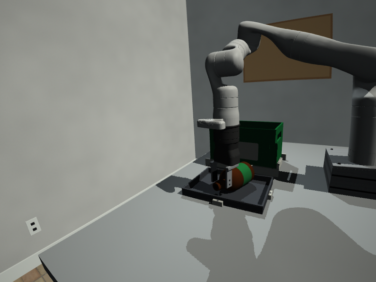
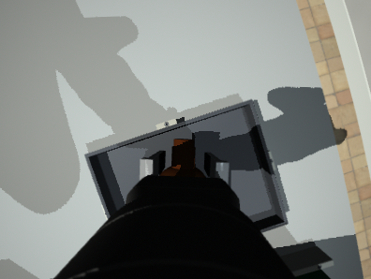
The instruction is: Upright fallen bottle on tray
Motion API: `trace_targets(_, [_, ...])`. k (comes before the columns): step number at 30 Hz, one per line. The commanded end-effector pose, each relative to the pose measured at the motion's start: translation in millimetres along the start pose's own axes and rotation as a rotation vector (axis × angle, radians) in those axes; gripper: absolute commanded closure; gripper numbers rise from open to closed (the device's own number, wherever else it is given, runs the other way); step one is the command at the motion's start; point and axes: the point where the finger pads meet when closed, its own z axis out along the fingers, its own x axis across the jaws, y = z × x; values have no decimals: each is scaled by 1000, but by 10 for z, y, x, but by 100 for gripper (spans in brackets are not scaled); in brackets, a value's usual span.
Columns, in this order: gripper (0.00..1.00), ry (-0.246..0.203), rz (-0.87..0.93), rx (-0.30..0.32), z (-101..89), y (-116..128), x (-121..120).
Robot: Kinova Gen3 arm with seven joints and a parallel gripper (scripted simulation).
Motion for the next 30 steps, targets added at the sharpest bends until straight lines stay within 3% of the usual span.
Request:
trace_targets(1, [0, -3, -2, 0, 29, -5, -15])
trace_targets(30, [0, -3, -2, 0, 110, -5, -15])
